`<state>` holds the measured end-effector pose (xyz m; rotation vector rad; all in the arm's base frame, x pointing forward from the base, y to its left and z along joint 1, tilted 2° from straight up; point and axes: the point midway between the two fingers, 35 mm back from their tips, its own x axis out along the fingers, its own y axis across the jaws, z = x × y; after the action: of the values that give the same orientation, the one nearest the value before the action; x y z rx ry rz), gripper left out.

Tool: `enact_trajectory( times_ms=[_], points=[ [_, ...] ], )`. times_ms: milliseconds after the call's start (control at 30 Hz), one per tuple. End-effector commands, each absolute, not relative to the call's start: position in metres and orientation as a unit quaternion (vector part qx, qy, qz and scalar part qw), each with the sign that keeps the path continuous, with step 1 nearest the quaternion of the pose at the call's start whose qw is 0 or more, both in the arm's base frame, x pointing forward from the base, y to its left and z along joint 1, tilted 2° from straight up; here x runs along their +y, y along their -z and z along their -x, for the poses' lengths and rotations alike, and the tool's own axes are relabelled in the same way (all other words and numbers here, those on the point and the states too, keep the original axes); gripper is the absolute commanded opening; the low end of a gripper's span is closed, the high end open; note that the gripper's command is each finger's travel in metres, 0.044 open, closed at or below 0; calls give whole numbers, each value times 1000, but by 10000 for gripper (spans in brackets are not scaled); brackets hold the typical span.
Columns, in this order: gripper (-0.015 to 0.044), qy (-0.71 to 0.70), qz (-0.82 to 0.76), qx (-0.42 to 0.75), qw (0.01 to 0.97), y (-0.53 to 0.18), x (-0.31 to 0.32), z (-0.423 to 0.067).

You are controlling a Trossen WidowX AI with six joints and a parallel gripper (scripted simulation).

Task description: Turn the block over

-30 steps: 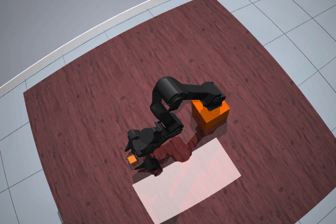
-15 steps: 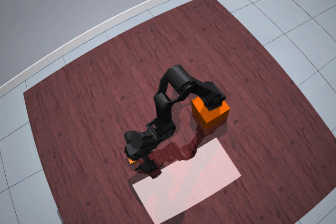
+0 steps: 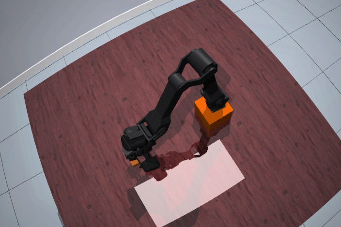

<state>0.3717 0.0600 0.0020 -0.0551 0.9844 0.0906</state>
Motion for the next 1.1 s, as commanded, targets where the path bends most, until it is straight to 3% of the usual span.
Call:
enact_trajectory(
  times_ms=[0,167,700,1067],
  points=[
    [440,-43,19,492,869,-25,59,-363],
    [440,-43,20,501,864,-26,59,-366],
    [440,-37,30,697,716,-45,62,-404],
    [440,-36,31,704,708,-35,61,-404]
  ],
)
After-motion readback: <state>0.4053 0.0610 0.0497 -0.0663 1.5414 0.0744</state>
